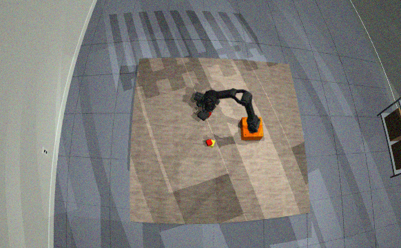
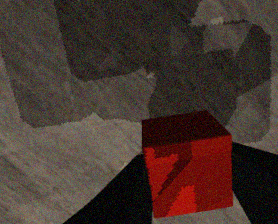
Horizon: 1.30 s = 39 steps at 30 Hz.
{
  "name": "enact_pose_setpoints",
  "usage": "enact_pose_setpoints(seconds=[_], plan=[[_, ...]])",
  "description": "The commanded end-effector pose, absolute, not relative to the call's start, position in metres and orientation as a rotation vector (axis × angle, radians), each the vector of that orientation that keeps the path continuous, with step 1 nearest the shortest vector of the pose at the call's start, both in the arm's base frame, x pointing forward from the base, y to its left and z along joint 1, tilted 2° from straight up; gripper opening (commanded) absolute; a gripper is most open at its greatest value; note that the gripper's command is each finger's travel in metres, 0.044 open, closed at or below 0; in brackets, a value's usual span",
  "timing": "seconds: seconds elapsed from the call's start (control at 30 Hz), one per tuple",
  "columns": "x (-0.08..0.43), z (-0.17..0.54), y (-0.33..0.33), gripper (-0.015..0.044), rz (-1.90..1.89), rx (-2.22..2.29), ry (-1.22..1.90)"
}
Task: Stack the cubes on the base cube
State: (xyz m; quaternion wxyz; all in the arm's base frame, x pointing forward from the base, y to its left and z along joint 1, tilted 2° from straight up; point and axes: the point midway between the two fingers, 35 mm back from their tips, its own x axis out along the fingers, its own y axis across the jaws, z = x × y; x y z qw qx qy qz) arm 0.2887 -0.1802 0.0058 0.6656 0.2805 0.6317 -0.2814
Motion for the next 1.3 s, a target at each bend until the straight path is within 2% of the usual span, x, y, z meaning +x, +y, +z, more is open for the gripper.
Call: enact_pose_setpoints(seconds=[0.0,1.27], plan=[[0.293,0.023,-0.182,0.0105,-0.634,0.634,1.402],[0.283,0.104,-0.178,0.0105,-0.636,0.635,1.404]])
